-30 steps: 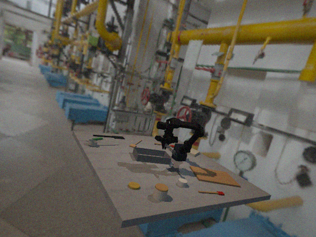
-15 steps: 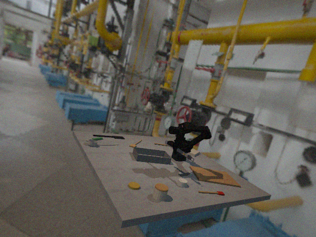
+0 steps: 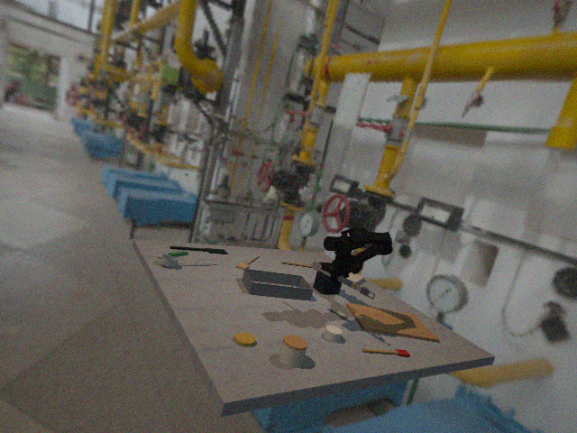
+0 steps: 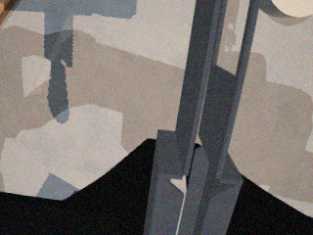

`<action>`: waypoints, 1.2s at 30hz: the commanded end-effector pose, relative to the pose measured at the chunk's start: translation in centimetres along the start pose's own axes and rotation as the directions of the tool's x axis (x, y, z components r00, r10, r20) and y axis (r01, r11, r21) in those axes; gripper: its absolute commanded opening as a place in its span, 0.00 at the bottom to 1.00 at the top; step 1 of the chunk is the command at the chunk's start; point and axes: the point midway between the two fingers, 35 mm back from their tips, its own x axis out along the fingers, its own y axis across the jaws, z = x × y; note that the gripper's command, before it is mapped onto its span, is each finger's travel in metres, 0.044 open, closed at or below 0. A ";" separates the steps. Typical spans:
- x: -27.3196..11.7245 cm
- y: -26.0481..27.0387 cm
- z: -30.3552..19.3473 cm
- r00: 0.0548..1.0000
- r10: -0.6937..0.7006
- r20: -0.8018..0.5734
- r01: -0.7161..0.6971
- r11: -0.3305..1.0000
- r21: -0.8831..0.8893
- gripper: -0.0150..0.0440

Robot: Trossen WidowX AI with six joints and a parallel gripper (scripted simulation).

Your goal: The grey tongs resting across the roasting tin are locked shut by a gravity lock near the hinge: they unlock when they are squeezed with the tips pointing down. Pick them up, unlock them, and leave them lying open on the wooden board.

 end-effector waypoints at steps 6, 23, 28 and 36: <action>1.2 1.3 1.5 0.998 0.054 -0.038 -0.055 0.998 -0.029 0.00; 4.0 4.8 4.8 0.972 0.164 -0.168 -0.188 0.972 -0.138 0.00; 4.6 5.9 5.7 0.962 0.179 -0.204 -0.215 0.962 -0.169 0.00; 5.3 7.6 7.0 0.948 0.190 -0.256 -0.247 0.945 -0.214 0.00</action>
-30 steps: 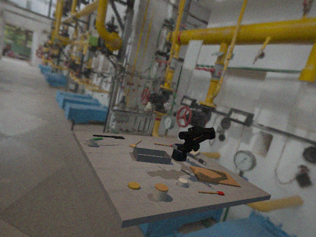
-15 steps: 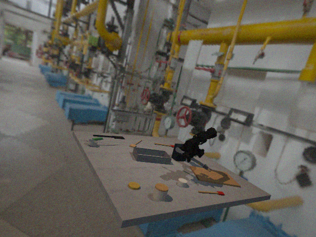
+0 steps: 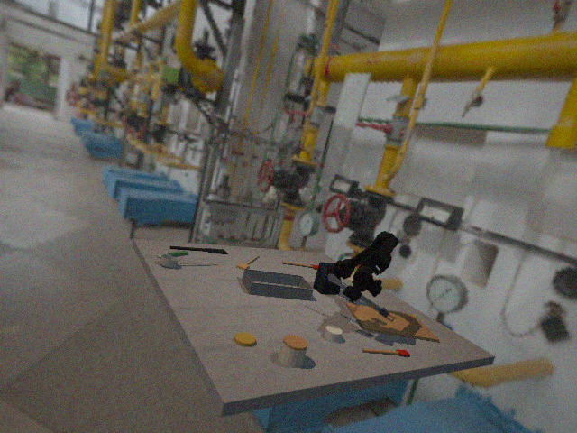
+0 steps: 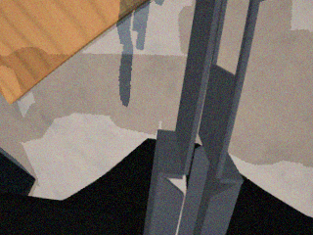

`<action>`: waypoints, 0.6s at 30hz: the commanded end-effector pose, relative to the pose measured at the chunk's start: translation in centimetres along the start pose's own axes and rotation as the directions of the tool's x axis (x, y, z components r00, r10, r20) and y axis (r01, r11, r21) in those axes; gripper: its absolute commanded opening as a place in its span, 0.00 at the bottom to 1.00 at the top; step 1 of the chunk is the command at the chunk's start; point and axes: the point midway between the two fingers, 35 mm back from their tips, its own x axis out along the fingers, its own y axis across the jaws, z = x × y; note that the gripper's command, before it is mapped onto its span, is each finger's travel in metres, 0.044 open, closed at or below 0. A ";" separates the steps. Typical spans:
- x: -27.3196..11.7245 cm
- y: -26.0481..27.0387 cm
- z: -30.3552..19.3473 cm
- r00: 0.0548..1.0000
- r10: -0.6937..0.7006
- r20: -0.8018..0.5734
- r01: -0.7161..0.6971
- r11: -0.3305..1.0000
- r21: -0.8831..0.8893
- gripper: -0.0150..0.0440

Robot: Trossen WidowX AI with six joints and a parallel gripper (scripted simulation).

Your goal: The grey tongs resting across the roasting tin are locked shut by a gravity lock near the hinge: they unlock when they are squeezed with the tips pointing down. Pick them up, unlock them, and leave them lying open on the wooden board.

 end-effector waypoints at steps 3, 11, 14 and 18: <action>0.4 1.1 1.4 0.999 0.007 -0.041 -0.009 0.999 -0.044 0.00; 0.9 2.4 3.0 0.996 0.012 -0.087 -0.021 0.994 -0.103 0.00; 1.0 2.9 3.6 0.995 0.011 -0.103 -0.024 0.992 -0.126 0.00; 1.2 3.7 4.4 0.993 0.007 -0.122 -0.026 0.987 -0.157 0.00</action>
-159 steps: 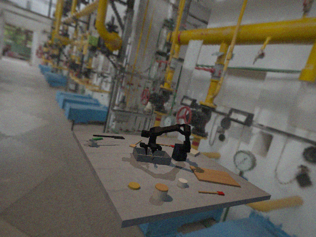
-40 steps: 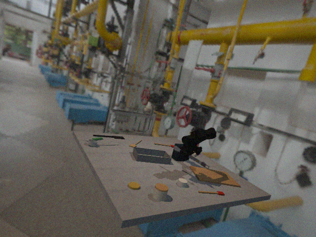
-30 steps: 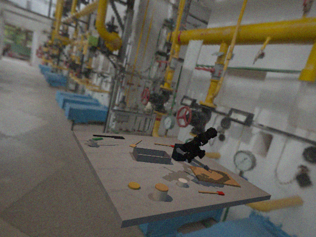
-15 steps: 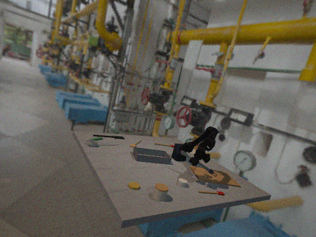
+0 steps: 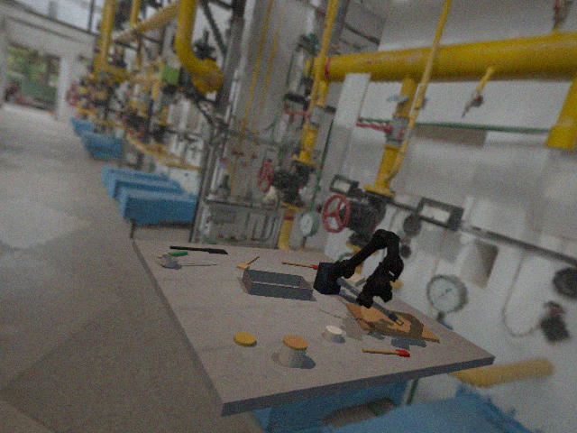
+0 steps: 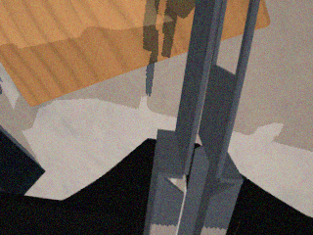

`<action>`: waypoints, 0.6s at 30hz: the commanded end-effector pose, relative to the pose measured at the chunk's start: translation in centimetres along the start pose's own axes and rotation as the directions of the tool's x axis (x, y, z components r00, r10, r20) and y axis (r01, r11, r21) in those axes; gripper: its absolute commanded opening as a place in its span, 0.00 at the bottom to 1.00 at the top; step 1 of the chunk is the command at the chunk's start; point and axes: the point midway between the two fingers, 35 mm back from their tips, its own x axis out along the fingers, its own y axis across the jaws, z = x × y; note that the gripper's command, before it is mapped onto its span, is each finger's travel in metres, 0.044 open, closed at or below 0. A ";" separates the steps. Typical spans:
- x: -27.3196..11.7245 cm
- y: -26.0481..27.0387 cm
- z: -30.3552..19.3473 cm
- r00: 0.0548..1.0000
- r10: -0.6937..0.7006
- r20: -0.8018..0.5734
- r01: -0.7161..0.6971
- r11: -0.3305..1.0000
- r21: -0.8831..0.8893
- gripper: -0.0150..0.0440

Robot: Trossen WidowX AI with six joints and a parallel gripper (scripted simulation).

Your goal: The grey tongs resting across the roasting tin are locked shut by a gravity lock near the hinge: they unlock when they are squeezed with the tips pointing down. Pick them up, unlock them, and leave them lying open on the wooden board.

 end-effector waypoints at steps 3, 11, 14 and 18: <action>-0.1 1.0 1.3 0.999 -0.015 -0.030 0.014 0.999 -0.049 0.00; -0.1 2.3 2.9 0.998 -0.033 -0.058 0.026 0.994 -0.110 0.00; -0.1 2.8 3.5 0.997 -0.043 -0.065 0.034 0.991 -0.132 0.00; -0.2 3.5 4.2 0.996 -0.057 -0.073 0.045 0.986 -0.162 0.00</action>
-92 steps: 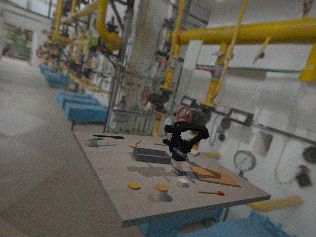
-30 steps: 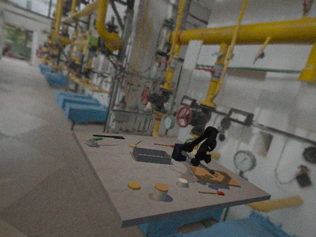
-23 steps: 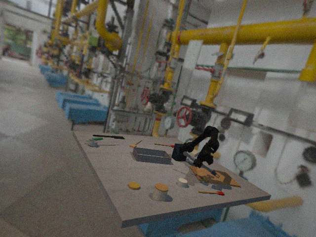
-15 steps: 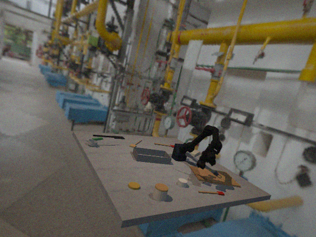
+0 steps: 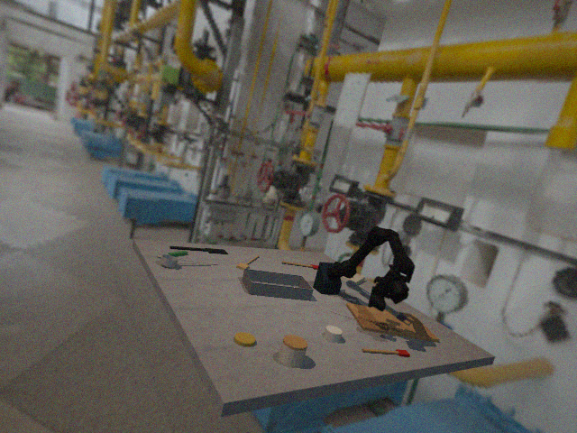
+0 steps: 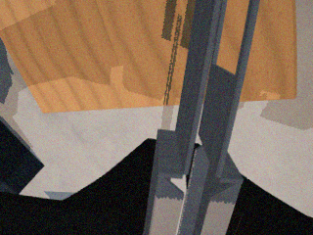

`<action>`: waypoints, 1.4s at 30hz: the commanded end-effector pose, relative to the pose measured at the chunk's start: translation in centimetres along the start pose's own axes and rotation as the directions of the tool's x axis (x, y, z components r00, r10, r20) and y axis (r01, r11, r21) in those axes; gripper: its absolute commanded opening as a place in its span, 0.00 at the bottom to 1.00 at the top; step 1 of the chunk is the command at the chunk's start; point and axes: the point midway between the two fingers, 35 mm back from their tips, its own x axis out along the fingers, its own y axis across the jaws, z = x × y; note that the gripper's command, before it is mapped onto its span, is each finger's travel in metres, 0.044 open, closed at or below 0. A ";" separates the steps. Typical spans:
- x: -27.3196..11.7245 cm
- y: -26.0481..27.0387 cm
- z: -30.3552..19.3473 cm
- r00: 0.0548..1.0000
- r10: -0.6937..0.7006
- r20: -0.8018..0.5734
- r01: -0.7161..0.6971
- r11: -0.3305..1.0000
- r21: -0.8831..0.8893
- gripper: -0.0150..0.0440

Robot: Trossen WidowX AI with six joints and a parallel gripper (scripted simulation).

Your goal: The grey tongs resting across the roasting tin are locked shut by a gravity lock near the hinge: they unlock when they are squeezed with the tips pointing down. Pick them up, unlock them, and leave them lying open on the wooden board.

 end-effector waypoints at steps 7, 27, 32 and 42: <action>-0.7 1.5 2.0 0.999 -0.049 -0.013 0.048 0.996 -0.072 0.00; -2.3 4.4 5.3 0.988 -0.154 0.020 0.155 0.970 -0.187 0.00; -2.8 5.1 6.0 0.983 -0.179 0.041 0.184 0.960 -0.212 0.00; -3.8 6.6 7.3 0.969 -0.226 0.096 0.244 0.937 -0.249 0.00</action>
